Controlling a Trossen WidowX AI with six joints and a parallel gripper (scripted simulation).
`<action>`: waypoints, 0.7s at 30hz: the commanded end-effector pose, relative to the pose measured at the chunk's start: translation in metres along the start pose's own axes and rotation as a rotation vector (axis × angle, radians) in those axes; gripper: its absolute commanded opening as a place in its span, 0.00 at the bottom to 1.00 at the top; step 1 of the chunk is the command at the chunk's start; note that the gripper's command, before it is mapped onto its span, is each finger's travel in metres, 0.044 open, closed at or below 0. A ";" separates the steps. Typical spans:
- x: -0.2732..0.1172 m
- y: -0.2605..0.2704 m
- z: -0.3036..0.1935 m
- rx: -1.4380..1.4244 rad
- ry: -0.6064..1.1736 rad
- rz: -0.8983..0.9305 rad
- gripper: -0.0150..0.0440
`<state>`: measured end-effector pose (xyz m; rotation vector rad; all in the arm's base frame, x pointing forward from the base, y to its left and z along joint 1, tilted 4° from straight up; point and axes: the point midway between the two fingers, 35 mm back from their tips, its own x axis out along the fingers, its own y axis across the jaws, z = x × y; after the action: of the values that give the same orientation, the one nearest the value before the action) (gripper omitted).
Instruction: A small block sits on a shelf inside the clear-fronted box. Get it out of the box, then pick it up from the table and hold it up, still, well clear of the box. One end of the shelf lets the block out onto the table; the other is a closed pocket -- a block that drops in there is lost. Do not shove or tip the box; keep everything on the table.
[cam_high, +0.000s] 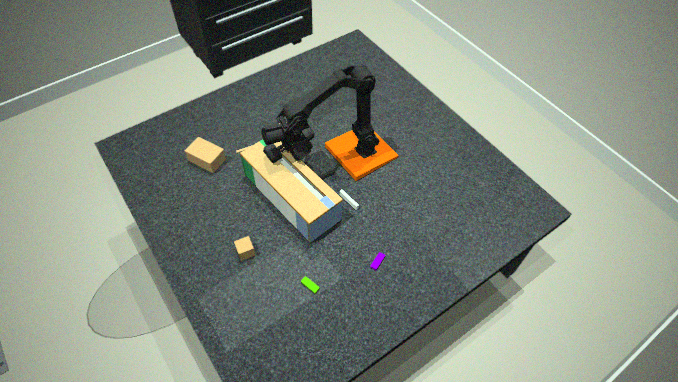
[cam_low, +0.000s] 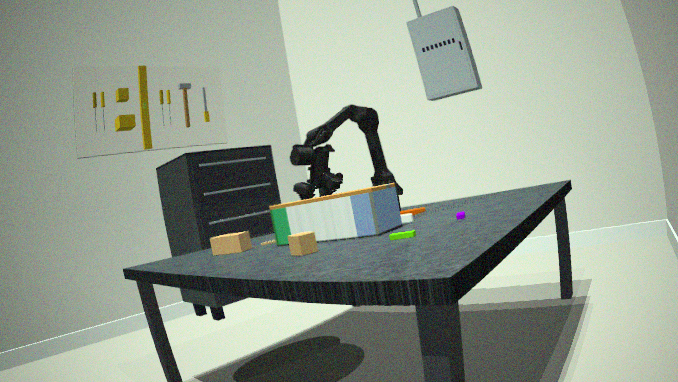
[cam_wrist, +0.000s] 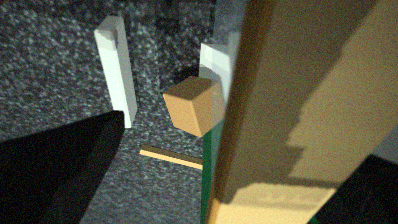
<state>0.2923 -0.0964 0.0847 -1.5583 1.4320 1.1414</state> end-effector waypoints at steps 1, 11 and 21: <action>0.001 -0.001 -0.005 -0.004 0.006 -0.003 0.93; -0.061 0.000 -0.024 0.001 0.000 0.000 0.93; -0.054 0.003 -0.047 0.617 -0.044 -0.060 0.74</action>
<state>0.2956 -0.1159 0.1467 -1.3217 1.5020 0.8300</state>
